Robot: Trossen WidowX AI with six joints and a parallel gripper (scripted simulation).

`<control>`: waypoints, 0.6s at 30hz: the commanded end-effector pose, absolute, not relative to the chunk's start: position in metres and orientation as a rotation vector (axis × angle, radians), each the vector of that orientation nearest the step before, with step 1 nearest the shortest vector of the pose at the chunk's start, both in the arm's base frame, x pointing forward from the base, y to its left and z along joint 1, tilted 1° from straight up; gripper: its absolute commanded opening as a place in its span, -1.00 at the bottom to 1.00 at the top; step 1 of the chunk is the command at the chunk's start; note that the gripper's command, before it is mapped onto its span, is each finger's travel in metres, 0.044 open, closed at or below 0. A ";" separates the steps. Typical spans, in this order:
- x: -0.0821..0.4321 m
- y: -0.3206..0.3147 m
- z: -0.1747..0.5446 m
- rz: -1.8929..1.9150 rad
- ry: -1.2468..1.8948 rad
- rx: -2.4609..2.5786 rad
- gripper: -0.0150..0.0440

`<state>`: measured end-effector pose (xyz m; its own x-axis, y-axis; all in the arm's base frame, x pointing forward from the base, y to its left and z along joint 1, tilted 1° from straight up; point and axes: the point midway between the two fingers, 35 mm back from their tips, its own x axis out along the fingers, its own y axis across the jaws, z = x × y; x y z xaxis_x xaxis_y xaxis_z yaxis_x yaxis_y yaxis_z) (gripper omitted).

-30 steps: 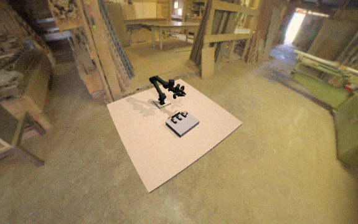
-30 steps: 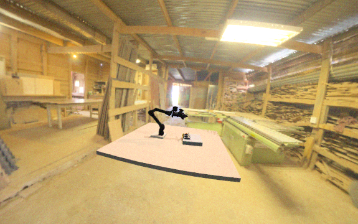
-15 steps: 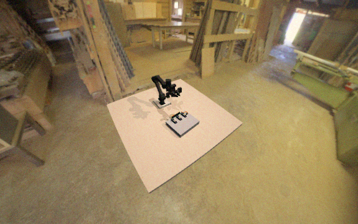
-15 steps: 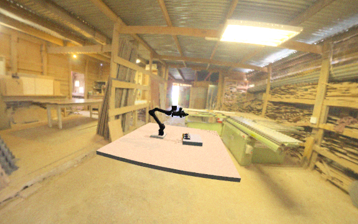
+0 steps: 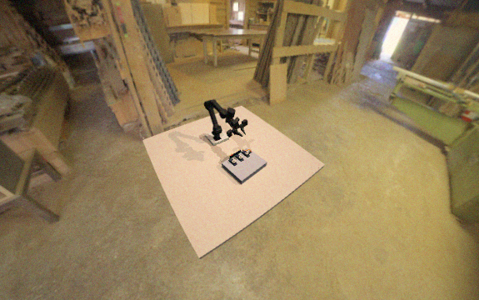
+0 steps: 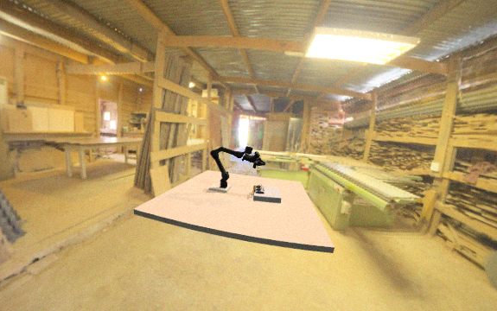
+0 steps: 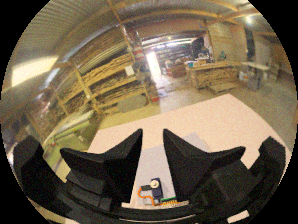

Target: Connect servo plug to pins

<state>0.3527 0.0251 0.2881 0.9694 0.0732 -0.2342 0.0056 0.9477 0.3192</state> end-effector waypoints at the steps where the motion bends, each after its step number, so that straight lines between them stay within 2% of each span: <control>1: 0.361 0.031 0.280 0.020 0.318 0.402 -0.10; 18: 0.385 0.068 0.217 -0.154 0.734 0.776 -0.10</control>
